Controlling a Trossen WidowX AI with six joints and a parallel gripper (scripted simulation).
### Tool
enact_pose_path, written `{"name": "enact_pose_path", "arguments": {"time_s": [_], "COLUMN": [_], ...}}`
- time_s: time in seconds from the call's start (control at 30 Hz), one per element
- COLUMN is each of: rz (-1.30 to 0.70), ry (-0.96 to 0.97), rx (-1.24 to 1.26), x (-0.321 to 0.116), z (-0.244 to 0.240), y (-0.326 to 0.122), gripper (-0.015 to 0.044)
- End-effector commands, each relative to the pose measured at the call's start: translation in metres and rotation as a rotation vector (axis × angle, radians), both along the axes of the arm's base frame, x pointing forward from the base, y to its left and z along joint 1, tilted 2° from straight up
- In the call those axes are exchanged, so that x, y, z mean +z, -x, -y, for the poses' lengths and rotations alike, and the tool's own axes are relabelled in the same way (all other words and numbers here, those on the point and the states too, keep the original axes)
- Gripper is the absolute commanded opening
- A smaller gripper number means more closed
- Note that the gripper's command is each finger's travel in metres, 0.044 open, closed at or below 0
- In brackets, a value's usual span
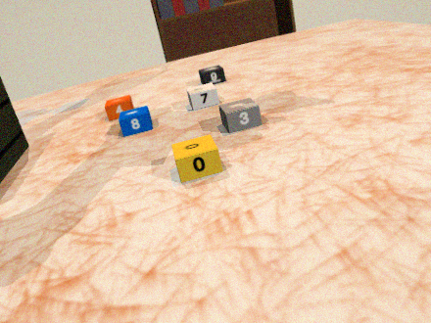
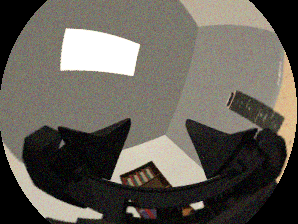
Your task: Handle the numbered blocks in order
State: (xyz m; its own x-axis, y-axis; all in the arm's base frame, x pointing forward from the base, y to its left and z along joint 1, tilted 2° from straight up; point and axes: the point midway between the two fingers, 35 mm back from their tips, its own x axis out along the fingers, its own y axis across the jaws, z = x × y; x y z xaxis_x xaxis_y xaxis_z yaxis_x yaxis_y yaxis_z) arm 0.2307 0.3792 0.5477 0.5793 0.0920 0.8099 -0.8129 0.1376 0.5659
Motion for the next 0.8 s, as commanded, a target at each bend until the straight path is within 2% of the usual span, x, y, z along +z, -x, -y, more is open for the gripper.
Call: {"name": "enact_pose_path", "arguments": {"time_s": [0.0, 0.17, 0.47, 0.77], "rz": [-0.003, -0.113, -0.31, -0.562], "ry": [0.019, 0.451, 0.882, 1.232], "rx": [-0.007, -0.149, -0.239, -0.248], "x": [-0.001, -0.049, -0.132, -0.227], "z": [-0.001, -0.011, 0.015, 0.074], "y": [-0.003, -0.08, -0.154, -0.195], "gripper": [0.04, 0.04, 0.04, 0.04]}}
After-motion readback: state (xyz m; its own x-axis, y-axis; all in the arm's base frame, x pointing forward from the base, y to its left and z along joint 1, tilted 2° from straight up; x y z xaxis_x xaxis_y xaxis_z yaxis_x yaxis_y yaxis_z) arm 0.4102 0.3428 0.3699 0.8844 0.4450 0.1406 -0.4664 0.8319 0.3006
